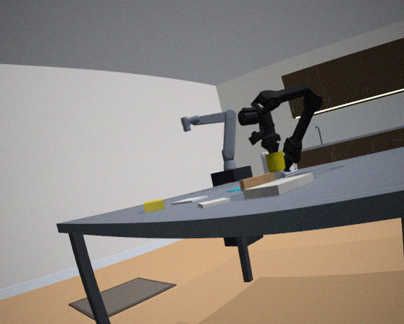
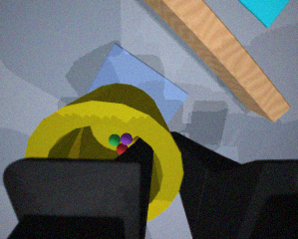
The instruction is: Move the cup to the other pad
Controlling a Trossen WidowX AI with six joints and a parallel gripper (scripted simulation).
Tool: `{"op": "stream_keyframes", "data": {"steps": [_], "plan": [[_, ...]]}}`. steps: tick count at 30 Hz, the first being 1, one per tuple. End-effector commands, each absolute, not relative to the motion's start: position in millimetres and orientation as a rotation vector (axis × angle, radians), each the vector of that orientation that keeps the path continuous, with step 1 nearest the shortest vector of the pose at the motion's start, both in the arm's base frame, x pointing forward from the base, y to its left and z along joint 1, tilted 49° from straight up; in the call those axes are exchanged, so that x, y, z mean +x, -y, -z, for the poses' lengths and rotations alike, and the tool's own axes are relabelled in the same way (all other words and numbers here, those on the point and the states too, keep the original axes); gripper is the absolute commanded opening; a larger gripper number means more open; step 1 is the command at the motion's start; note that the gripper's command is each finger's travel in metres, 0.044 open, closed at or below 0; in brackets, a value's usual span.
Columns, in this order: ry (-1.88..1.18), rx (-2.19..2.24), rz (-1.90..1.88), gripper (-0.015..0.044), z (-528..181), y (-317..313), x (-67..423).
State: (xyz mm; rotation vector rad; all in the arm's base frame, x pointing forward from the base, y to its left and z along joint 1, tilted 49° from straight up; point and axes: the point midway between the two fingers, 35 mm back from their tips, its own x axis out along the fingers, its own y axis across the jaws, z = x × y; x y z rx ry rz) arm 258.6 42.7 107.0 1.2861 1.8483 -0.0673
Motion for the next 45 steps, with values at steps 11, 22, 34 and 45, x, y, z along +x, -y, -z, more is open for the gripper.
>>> {"op": "stream_keyframes", "data": {"steps": [11,22,34,45], "plan": [[-1.849,1.29,0.066,0.0,-123,-28,260],[-1.849,1.29,0.066,0.0,-123,-28,260],[-1.852,1.285,0.068,0.0,-106,-10,261],[-1.853,1.282,0.07,0.0,-84,13,261]]}}
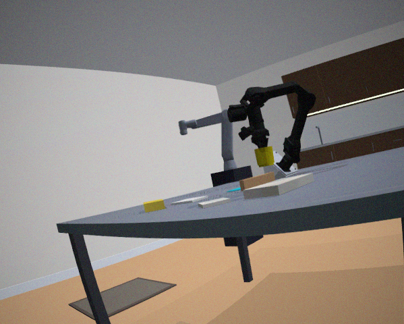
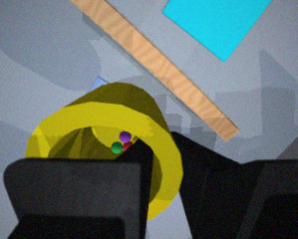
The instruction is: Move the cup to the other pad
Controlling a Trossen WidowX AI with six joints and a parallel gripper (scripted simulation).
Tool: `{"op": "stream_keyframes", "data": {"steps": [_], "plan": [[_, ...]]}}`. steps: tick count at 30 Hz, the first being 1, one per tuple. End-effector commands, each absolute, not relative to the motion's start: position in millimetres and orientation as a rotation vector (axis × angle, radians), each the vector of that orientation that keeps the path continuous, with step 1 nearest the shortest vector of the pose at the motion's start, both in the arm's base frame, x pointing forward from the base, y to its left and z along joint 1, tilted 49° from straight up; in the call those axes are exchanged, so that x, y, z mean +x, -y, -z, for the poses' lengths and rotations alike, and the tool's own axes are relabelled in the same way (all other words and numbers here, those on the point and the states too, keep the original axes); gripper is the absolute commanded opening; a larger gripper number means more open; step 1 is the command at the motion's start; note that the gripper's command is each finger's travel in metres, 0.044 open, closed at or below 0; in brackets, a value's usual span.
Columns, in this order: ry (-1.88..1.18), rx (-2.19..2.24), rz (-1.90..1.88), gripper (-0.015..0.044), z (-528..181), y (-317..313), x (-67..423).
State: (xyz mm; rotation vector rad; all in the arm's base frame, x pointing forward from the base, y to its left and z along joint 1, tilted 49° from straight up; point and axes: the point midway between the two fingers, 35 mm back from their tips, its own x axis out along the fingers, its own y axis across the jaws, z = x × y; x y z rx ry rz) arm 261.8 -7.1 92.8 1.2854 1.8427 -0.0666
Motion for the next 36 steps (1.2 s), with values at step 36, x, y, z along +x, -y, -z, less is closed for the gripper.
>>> {"op": "stream_keyframes", "data": {"steps": [36], "plan": [[-1.851,1.278,0.073,0.0,-16,79,256]]}}
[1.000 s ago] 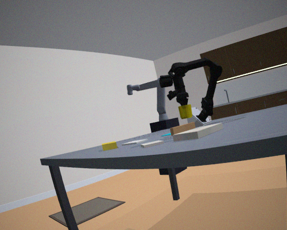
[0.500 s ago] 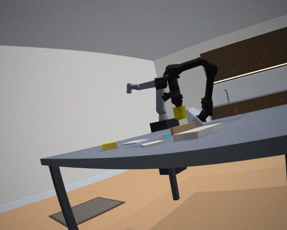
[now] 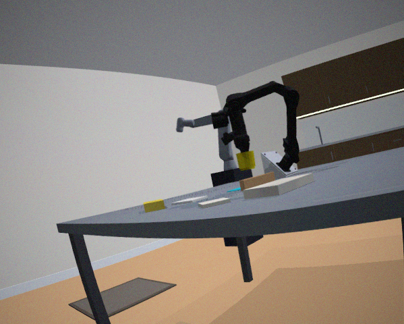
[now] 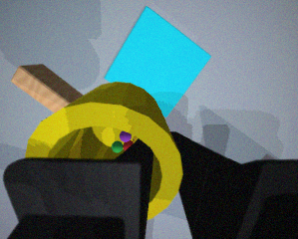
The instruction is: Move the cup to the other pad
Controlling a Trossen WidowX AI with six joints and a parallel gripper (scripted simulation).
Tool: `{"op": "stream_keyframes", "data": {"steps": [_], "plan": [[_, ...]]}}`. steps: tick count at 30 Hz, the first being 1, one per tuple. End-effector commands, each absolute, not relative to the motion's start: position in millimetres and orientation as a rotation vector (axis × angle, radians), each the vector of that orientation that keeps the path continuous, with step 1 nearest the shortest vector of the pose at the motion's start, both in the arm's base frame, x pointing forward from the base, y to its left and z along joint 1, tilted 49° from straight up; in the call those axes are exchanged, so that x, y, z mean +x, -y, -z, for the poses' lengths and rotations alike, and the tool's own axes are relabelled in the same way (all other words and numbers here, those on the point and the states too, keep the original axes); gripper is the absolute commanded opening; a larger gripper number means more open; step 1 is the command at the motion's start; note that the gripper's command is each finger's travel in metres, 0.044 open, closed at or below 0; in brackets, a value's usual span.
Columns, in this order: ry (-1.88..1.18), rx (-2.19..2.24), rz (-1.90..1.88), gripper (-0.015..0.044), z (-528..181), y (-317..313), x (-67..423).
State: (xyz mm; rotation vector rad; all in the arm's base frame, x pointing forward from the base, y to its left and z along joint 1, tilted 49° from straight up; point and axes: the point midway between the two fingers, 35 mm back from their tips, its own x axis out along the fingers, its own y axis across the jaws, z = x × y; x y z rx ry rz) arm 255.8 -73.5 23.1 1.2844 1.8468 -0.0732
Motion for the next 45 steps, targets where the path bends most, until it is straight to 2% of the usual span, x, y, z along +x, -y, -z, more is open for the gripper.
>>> {"op": "stream_keyframes", "data": {"steps": [1,18,45], "plan": [[-1.851,1.278,0.073,0.0,-14,81,256],[-1.85,1.276,0.074,0.0,16,107,252],[-1.849,1.277,0.073,0.0,37,85,251]]}}
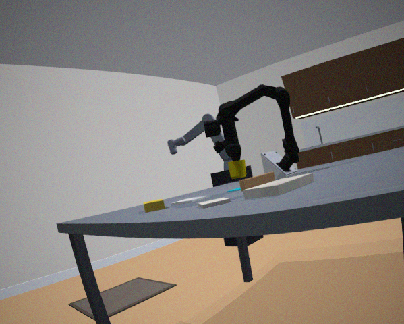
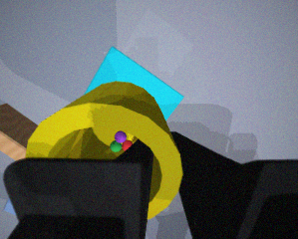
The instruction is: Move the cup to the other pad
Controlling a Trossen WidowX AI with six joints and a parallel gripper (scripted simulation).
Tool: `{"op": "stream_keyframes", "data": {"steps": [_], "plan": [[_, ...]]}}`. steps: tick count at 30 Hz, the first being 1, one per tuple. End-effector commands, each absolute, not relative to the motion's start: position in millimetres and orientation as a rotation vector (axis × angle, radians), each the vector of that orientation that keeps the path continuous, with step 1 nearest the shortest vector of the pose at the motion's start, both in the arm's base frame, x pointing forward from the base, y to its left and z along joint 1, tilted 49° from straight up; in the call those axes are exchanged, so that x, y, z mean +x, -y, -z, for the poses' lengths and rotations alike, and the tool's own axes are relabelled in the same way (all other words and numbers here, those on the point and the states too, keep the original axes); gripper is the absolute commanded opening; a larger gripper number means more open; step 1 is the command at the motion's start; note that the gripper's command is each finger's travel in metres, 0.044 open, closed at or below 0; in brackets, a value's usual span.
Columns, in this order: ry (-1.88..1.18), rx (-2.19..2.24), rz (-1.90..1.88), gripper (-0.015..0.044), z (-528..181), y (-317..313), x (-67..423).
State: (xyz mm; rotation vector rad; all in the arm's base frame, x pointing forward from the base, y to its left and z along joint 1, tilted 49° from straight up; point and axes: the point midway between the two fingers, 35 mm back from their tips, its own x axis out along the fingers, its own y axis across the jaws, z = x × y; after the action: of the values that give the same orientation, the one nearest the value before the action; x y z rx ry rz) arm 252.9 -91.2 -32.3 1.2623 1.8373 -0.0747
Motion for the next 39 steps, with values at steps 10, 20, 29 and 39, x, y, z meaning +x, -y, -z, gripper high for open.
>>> {"op": "stream_keyframes", "data": {"steps": [10,20,29,39], "plan": [[-1.849,1.277,0.073,0.0,45,76,249],[-1.849,1.277,0.072,0.0,54,66,247],[-1.849,1.278,0.071,0.0,59,60,246],[-1.841,1.264,0.071,0.0,57,63,248]]}}
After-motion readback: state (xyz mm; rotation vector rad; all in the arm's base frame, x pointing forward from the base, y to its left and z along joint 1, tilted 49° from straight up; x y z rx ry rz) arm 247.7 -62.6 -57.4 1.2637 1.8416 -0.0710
